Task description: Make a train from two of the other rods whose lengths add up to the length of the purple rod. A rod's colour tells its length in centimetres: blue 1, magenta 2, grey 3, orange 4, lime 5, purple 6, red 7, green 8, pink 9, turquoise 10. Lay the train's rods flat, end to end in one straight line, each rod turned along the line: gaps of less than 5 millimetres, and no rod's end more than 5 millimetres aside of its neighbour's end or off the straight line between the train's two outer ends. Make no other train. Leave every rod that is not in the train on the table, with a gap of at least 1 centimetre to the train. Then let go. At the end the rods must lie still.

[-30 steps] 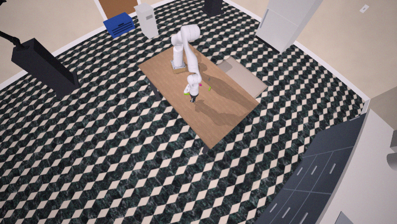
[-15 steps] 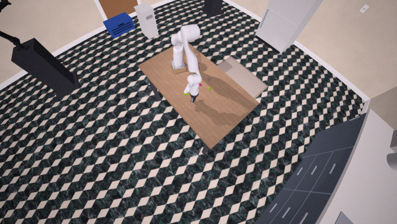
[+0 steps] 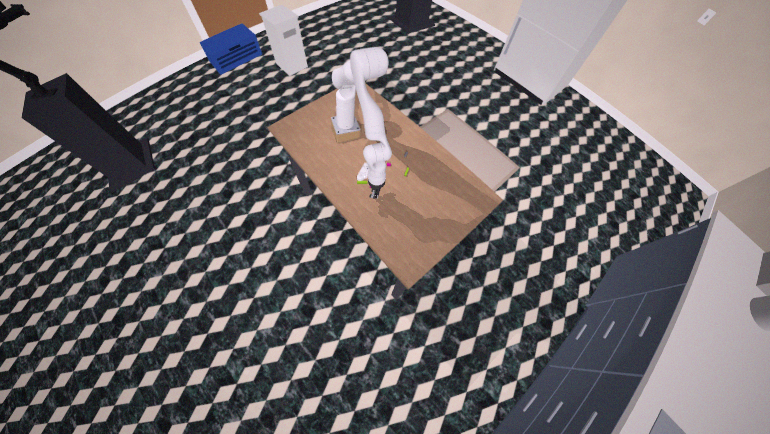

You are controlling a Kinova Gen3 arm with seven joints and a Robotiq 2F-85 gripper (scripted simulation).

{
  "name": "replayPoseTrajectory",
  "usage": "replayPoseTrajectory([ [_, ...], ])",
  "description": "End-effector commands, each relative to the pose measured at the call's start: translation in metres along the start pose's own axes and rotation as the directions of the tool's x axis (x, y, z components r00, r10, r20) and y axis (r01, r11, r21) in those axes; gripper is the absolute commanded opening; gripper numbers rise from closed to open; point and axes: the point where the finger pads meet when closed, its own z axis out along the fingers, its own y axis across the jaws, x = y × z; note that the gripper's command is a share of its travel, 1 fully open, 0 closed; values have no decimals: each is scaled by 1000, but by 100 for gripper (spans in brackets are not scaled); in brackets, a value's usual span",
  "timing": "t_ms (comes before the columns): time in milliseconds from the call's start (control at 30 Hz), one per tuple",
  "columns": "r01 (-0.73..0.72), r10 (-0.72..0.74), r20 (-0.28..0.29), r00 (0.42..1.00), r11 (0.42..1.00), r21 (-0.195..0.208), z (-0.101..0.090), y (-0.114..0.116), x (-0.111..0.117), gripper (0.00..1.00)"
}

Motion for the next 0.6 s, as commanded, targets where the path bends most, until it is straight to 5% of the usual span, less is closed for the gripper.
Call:
replayPoseTrajectory([
  [0,19,-19,2,1000,1000,4,0,-1,0,5],
  [567,20,-20,2,1000,1000,4,0,-1,2,5],
])
